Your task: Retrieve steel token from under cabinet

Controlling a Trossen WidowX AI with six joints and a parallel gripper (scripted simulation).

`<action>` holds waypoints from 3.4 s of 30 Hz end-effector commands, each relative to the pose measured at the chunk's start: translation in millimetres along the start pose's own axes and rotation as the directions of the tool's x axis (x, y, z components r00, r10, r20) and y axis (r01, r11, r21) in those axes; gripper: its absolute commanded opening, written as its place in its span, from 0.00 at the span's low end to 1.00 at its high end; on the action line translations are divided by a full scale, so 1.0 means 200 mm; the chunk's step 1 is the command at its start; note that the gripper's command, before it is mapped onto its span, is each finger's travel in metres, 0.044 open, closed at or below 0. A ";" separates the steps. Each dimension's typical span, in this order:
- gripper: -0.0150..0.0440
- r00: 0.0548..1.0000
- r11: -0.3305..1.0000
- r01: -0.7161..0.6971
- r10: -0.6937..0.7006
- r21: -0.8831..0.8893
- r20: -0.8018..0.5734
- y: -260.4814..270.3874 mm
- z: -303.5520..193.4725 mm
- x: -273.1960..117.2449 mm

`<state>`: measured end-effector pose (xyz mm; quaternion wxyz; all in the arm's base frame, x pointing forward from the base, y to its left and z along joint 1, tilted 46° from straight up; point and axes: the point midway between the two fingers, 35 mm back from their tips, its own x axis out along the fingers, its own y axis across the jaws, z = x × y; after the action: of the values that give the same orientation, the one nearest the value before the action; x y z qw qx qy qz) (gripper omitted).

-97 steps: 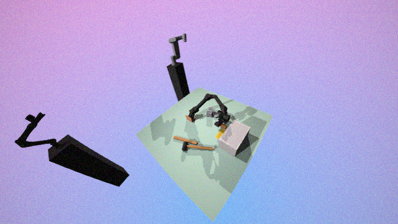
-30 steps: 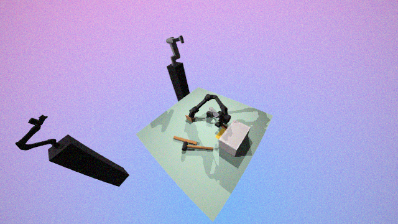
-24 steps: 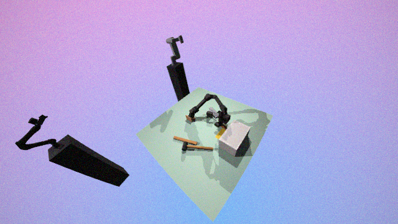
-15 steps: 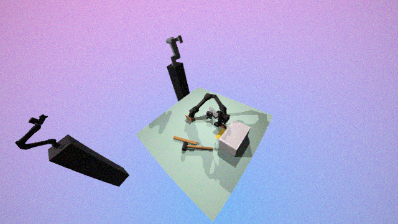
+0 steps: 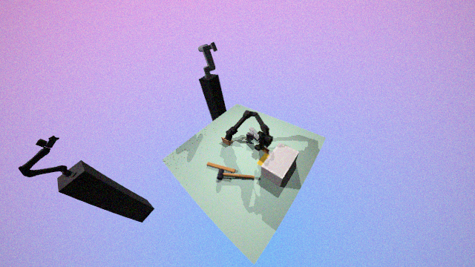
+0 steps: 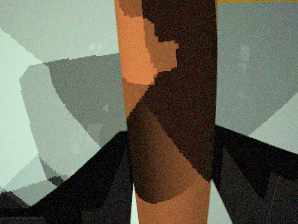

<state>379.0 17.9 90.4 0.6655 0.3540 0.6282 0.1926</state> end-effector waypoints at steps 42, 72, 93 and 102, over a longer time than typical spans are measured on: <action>0.25 1.000 1.000 -0.001 0.001 0.003 -0.008 -0.01 -0.23 0.00; 0.25 1.000 1.000 -0.001 0.001 0.004 -0.010 -0.02 -0.40 0.01; 0.25 1.000 1.000 -0.001 0.001 0.005 -0.011 -0.02 -0.53 0.01; 0.25 1.000 1.000 -0.001 0.001 0.006 -0.011 -0.02 -0.58 0.01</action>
<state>270.7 40.0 90.7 0.6627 0.3566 0.6301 0.1913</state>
